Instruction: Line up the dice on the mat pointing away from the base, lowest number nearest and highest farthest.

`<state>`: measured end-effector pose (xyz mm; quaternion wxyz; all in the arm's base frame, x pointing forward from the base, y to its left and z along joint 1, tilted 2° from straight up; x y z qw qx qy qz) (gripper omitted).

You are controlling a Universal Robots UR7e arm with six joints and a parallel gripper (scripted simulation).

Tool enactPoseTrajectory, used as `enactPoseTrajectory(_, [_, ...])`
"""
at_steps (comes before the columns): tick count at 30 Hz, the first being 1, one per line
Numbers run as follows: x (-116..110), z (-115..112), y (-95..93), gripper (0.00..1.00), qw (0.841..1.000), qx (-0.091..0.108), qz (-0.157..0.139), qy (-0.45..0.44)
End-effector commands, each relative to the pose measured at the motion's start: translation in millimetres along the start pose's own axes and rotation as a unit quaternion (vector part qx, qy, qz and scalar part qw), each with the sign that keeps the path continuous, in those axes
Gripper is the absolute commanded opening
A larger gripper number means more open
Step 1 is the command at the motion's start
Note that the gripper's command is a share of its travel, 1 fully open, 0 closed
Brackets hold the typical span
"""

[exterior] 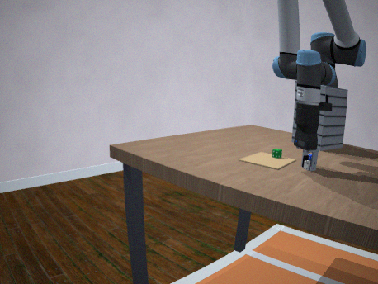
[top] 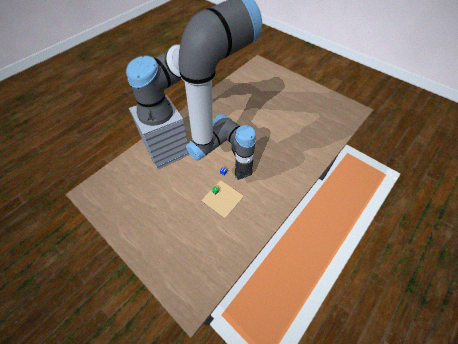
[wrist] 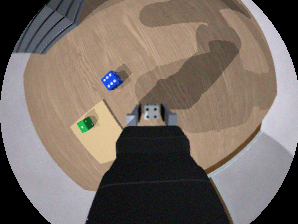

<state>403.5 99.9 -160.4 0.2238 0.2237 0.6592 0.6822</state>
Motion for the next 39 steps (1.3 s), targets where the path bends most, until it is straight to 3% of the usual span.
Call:
enactPoseTrajectory(1, [-0.4,0.8,-0.8,0.79,1.0,0.0,-0.001,0.001])
enactPoseTrajectory(31, [-0.5,0.9,-0.5,0.79,1.0,-0.001,-0.001,0.001])
enactPoseTrajectory(32, [-0.5,0.9,-0.5,0.49,1.0,-0.001,-0.001,0.001])
enactPoseTrajectory(39, [-0.5,0.9,-0.5,0.49,1.0,-0.001,-0.001,0.001])
Point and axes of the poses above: the point where the finger pads meet when closed, its own y axis back along the fingers, its own z axis across the jaws, x = y × z, the point moved 7 cm from there along y, back along the fingers, and after that the axes turned 8 degrees about -y, right-handed, at the moved point
